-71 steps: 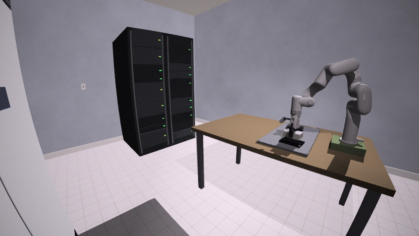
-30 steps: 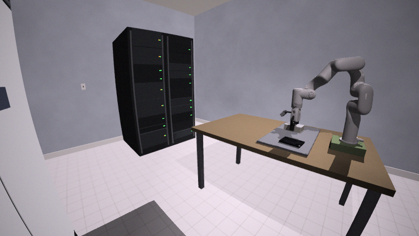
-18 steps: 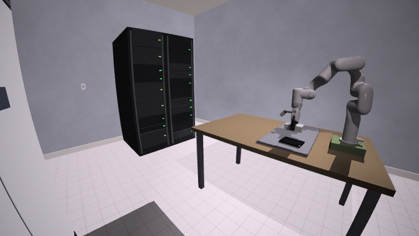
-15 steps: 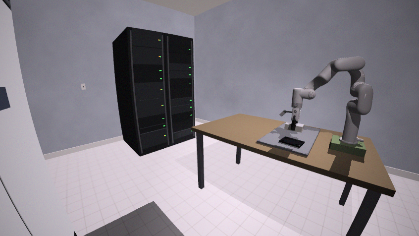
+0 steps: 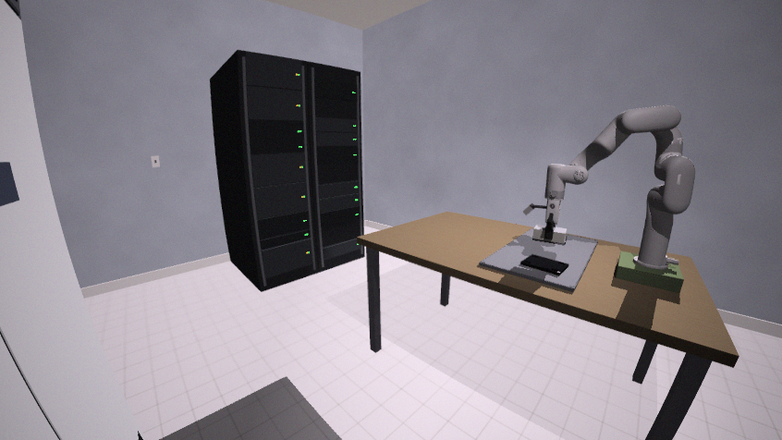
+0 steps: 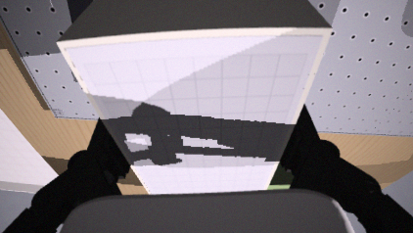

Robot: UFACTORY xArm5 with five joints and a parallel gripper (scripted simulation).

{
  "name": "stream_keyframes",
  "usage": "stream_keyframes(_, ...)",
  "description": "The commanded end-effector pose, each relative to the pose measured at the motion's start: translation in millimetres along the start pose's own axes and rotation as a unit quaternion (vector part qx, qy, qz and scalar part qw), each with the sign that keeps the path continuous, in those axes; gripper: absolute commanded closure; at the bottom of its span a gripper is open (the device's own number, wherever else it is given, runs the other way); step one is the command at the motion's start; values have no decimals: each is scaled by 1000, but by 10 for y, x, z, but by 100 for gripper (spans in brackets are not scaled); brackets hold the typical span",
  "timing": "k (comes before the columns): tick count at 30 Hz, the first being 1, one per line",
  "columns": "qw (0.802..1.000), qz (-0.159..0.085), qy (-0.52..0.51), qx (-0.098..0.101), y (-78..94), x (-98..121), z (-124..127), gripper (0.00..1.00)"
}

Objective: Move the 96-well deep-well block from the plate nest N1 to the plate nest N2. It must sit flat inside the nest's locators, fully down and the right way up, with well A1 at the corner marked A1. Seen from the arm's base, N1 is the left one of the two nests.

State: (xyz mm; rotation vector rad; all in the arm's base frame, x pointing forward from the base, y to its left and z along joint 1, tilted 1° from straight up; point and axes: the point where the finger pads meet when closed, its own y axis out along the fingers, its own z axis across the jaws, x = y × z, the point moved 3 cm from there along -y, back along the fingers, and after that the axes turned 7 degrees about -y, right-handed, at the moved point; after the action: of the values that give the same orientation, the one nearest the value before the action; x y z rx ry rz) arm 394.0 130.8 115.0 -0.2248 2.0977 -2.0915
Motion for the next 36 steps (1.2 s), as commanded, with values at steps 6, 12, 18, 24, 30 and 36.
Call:
stream_keyframes(6, 1000, 3, 0, 0, -18, 11, 317, 100)
stream_keyframes(12, 1000, 3, 0, 1, -20, 20, 450, 100)
stream_keyframes(18, 1000, 3, 0, 1, -23, 35, 649, 100)
stream_keyframes(24, 1000, 3, 0, 2, -26, 50, 849, 100)
stream_keyframes(30, 1000, 4, 0, 2, -28, 59, 982, 100)
stream_keyframes(36, 1000, 4, 0, 3, -31, 74, 1181, 100)
